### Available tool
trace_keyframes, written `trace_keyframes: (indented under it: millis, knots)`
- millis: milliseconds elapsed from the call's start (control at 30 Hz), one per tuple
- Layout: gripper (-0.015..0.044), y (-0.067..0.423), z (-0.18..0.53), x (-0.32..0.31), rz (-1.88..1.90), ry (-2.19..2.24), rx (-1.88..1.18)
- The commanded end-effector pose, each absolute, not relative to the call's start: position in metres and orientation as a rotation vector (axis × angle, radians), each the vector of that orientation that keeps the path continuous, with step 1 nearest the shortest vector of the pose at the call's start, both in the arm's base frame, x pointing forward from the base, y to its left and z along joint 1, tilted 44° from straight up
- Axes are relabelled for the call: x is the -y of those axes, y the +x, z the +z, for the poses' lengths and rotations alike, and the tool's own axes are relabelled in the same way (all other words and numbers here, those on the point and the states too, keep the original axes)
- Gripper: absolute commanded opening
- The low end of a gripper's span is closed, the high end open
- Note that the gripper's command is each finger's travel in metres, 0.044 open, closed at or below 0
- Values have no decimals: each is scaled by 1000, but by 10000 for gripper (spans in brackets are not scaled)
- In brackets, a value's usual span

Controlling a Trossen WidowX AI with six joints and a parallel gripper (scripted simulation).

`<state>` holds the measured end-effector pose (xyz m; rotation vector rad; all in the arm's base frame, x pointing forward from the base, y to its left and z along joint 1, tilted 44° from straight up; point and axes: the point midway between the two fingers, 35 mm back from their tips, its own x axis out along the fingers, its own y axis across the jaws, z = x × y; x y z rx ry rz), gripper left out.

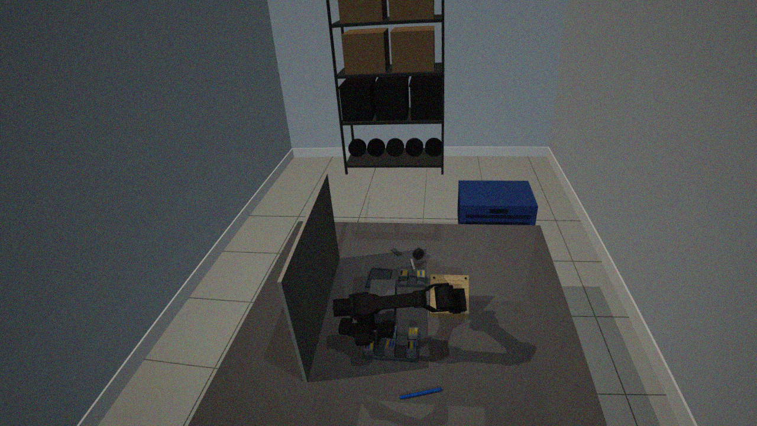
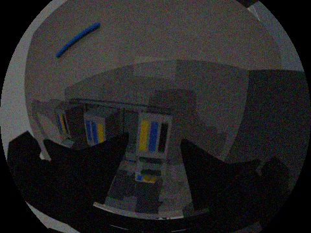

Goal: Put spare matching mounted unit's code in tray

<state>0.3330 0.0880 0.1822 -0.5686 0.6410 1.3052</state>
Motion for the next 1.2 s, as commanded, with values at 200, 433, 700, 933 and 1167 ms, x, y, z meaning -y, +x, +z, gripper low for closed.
trace_keyframes:
  millis: [200, 433, 700, 933, 1167]
  knots:
    - [300, 333, 169, -101, 1308, -566, -648]
    - [300, 334, 161, -109, 1308, -565, -646]
    - [300, 334, 159, -112, 1308, -564, -646]
    - [274, 334, 160, -112, 1311, -562, -638]
    - [129, 334, 160, -112, 1311, -562, -638]
